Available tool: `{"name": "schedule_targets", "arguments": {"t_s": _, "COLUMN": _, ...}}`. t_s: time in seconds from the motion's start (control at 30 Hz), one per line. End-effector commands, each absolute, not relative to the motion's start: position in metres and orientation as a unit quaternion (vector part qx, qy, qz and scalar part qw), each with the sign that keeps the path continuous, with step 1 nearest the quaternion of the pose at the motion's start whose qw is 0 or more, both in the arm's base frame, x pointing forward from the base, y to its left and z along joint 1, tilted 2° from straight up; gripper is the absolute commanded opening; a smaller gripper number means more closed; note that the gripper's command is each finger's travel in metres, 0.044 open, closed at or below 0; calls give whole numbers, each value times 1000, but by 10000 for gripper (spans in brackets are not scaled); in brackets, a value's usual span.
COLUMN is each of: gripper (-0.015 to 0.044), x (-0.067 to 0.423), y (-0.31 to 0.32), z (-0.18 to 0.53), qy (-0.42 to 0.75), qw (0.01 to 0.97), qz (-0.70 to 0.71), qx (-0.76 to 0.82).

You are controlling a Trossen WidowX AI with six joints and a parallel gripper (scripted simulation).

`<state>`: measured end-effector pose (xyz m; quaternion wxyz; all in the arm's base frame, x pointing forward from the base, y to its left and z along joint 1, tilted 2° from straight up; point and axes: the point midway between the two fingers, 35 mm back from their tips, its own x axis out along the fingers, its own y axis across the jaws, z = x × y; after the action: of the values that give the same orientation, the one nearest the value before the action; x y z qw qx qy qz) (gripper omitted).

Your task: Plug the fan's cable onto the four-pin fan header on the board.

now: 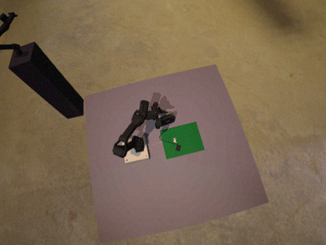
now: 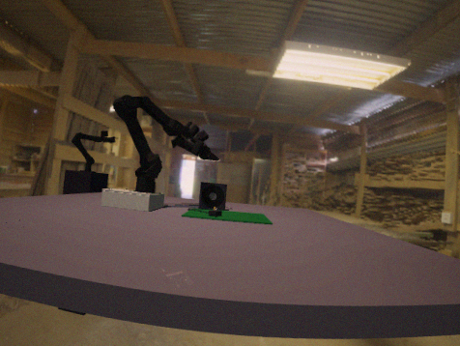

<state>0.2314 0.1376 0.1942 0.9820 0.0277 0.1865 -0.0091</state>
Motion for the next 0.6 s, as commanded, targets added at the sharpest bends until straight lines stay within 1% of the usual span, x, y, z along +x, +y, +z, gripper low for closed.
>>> {"name": "schedule_targets", "arguments": {"t_s": 0.0, "gripper": 210, "x": 282, "y": 101, "z": 158, "qy": 363, "qw": 892, "qz": -3, "qx": -270}}
{"name": "schedule_targets", "arguments": {"t_s": 0.3, "gripper": 210, "x": 304, "y": 55, "z": 121, "qy": 506, "qw": 761, "qz": 70, "qx": -400}}
{"name": "schedule_targets", "arguments": {"t_s": 0.57, "gripper": 210, "x": 309, "y": 5, "z": 88, "qy": 612, "qw": 632, "qz": 194, "qx": -434}}
